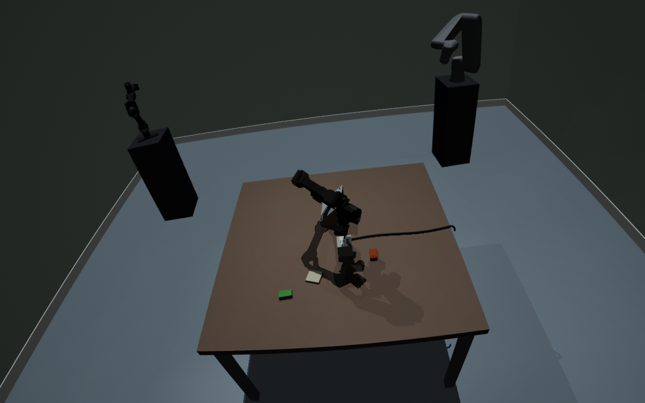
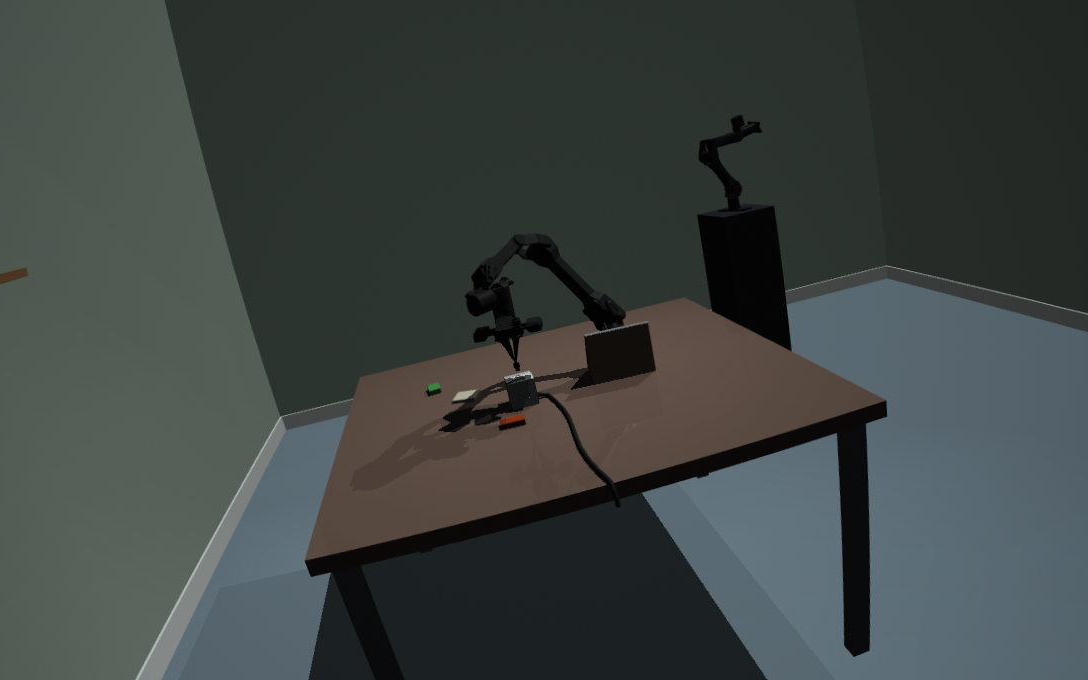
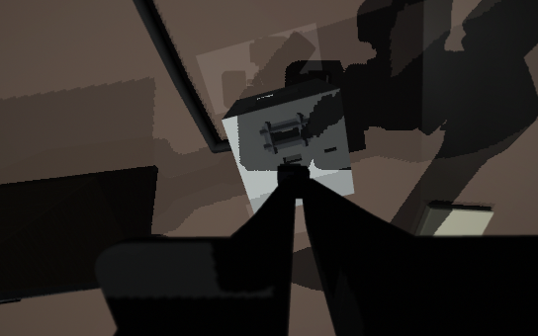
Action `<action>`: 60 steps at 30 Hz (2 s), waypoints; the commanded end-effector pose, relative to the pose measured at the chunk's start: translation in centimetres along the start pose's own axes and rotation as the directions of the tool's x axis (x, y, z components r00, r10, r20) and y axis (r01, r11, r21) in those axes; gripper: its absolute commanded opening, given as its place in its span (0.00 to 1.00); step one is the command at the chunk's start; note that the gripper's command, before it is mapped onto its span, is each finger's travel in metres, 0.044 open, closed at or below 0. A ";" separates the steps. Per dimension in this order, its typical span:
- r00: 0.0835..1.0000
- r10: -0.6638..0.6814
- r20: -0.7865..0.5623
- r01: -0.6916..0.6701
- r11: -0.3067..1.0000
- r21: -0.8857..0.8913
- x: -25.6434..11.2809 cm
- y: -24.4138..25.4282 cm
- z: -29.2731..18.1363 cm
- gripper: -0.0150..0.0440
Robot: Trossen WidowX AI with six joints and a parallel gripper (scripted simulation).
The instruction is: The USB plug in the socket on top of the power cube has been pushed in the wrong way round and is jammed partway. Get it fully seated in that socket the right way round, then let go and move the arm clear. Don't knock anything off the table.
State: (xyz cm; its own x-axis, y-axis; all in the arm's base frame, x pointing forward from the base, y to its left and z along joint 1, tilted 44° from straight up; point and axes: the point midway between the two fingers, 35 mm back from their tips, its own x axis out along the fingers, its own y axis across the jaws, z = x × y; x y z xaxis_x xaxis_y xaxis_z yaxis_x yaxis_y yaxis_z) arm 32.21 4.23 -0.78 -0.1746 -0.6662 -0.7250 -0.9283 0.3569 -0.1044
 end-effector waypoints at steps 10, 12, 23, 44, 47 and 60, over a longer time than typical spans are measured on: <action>1.000 0.000 0.000 0.000 0.972 -0.234 0.0 0.0 0.0 0.25; 1.000 0.000 0.000 0.000 0.972 -0.234 0.0 0.0 0.0 0.25; 1.000 0.000 0.004 0.001 0.974 -0.228 0.0 0.0 0.0 0.25; 1.000 0.003 0.021 0.002 0.973 -0.233 0.3 0.0 0.2 0.25; 1.000 0.004 0.023 0.002 0.972 -0.234 0.3 0.0 0.2 0.25; 0.999 0.006 0.034 0.002 0.972 -0.236 0.5 0.0 0.3 0.25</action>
State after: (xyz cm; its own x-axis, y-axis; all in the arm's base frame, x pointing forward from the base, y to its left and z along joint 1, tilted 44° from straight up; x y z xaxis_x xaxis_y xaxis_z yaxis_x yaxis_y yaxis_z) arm 32.23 4.07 -1.20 -0.1684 -0.6469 -0.7437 -0.9799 0.1918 0.0550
